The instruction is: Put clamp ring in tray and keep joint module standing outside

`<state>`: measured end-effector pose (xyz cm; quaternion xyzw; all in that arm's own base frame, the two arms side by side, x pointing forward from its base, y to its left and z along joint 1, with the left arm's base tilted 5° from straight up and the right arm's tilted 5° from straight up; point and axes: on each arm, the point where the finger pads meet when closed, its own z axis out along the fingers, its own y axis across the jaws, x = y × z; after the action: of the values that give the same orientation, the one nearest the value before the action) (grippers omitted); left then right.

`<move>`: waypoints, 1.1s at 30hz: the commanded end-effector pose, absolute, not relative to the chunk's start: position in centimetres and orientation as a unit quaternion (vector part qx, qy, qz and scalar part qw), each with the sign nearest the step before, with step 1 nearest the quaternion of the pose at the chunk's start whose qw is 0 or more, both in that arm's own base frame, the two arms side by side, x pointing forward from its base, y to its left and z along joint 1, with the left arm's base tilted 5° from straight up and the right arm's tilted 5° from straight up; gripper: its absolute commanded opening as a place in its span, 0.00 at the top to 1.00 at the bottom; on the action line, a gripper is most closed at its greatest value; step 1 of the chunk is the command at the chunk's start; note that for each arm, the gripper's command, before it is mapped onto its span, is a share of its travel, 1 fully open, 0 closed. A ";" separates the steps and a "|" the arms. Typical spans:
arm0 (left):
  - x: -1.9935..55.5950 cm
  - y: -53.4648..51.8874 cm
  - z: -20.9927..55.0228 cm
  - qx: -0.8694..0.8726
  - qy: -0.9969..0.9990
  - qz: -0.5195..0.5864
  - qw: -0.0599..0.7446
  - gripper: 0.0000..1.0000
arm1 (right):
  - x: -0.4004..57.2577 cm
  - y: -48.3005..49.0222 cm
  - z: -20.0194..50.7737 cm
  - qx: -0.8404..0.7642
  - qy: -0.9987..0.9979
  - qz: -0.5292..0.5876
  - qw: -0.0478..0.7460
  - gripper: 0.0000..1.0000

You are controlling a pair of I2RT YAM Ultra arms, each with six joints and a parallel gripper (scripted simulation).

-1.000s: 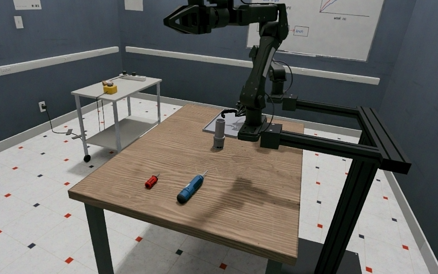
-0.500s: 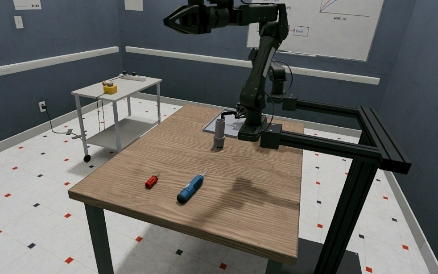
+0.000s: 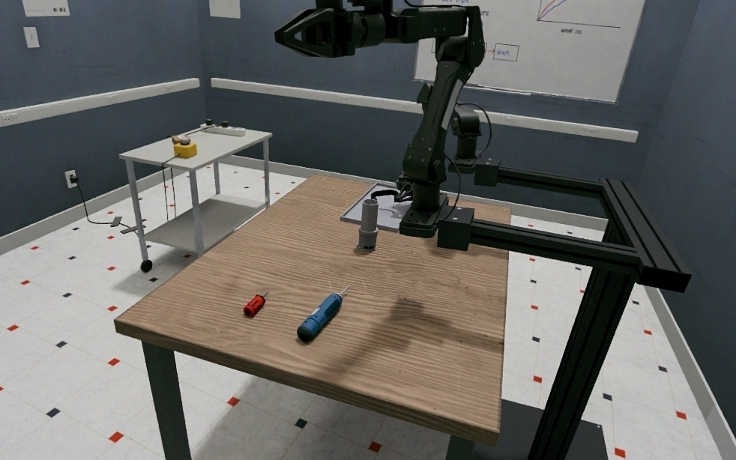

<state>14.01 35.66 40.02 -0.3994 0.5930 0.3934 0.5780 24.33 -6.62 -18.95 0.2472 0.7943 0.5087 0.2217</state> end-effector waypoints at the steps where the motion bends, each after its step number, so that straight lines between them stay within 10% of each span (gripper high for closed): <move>1: 13.4 35.2 42.5 -0.394 0.566 0.409 0.598 0.80 | 25.2 -6.8 -19.0 0.244 0.785 0.516 0.241 0.94; 33: 13.4 35.2 42.5 -0.394 0.566 0.409 0.598 0.80 | 25.3 -6.8 -20.9 0.245 0.784 0.517 0.240 0.94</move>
<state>14.01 35.66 40.02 -0.3994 0.5930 0.3934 0.5780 24.51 -6.59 -20.95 0.2461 0.7946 0.5089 0.2213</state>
